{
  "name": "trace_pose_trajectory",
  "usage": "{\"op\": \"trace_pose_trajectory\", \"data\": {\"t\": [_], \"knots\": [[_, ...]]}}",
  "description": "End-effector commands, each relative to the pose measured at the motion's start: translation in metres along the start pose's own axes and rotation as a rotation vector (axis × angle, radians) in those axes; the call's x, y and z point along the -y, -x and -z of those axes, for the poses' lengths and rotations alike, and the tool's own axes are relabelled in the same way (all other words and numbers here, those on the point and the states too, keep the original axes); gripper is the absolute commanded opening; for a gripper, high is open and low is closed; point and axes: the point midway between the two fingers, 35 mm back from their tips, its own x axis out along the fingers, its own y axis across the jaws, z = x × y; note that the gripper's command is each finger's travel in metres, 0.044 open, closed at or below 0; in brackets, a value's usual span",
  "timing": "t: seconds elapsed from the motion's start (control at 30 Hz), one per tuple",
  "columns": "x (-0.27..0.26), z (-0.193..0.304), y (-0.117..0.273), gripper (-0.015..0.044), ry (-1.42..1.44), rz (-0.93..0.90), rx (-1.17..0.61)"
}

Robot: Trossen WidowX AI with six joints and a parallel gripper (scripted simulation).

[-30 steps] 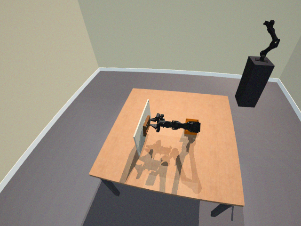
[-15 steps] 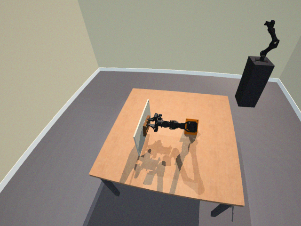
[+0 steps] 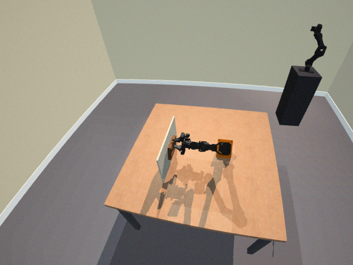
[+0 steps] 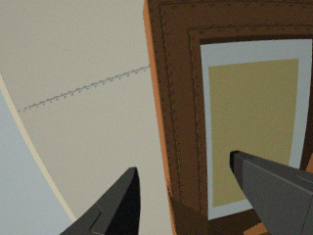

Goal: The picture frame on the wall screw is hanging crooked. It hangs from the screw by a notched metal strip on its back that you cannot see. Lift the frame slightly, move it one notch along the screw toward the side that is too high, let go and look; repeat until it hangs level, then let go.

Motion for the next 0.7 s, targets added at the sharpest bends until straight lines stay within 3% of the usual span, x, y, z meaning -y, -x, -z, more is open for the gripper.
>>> {"op": "trace_pose_trajectory", "data": {"t": [0.0, 0.63, 0.67], "knots": [[-0.0003, 0.0016, -0.0009, 0.0260, -0.005, 0.001, -0.006], [-0.0003, 0.0024, -0.0014, 0.0260, -0.005, 0.001, -0.006], [-0.0003, 0.0024, -0.0014, 0.0234, -0.005, 0.001, -0.006]]}}
